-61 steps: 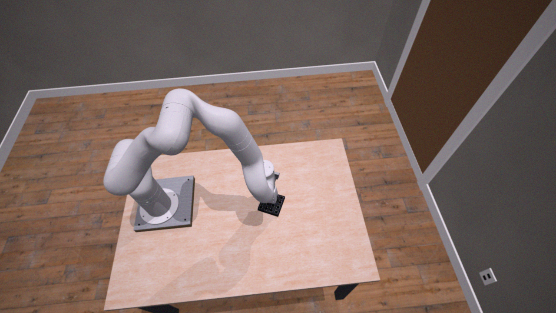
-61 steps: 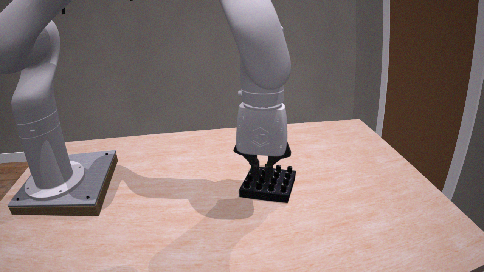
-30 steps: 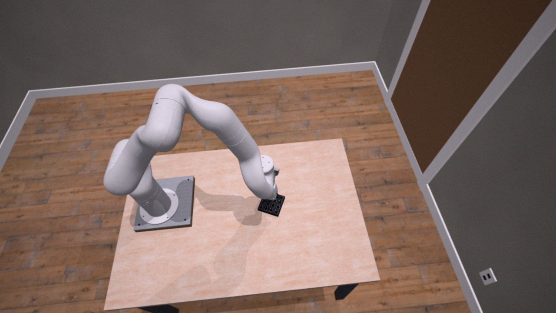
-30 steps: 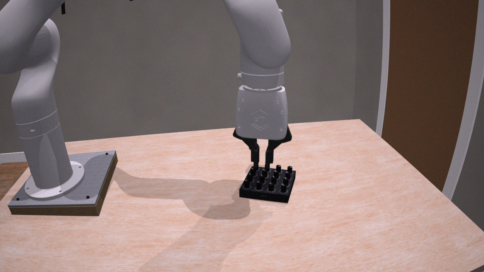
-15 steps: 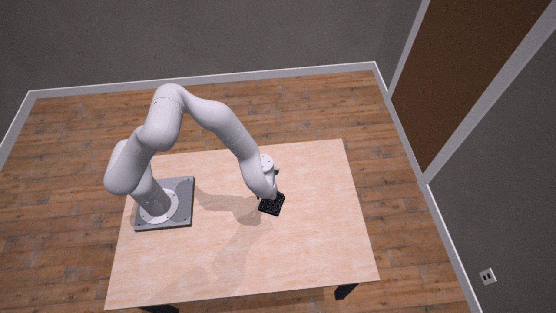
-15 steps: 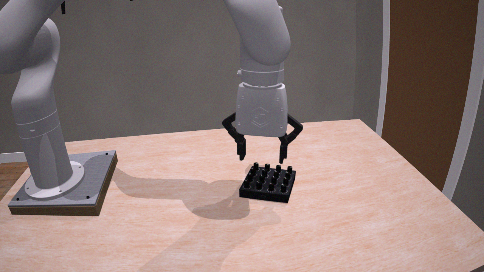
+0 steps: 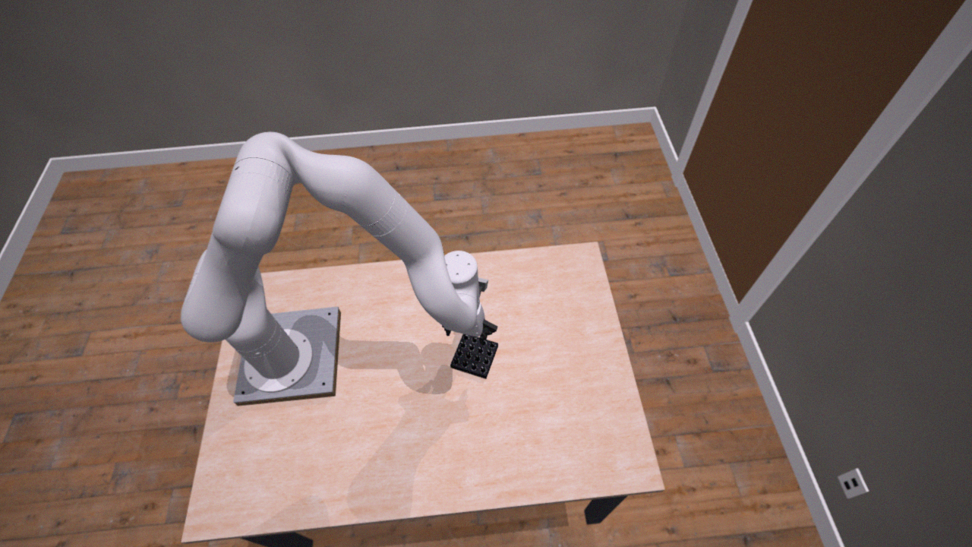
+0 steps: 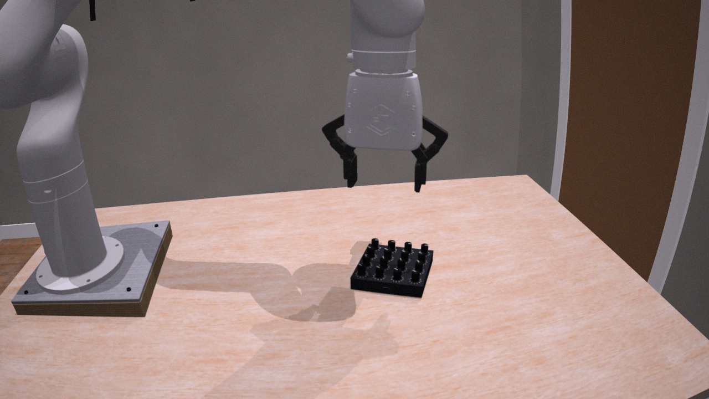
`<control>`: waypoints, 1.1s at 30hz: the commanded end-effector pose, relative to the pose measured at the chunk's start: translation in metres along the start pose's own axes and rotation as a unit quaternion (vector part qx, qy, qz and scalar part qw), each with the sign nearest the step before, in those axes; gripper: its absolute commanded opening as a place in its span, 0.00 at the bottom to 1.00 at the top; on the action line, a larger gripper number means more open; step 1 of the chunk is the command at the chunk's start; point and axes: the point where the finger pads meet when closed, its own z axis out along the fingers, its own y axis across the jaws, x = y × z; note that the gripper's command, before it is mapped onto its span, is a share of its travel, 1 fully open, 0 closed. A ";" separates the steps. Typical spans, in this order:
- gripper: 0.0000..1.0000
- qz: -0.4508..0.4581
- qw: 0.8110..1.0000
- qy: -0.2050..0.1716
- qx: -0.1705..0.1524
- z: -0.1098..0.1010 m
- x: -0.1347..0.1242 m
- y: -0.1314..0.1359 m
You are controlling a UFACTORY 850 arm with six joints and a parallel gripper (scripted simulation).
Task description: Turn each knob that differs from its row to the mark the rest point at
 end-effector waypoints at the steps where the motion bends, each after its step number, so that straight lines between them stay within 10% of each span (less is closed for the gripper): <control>1: 1.00 0.000 1.000 0.000 0.000 -0.029 0.000 0.000; 33: 1.00 0.000 1.000 0.000 0.000 -0.038 0.000 0.000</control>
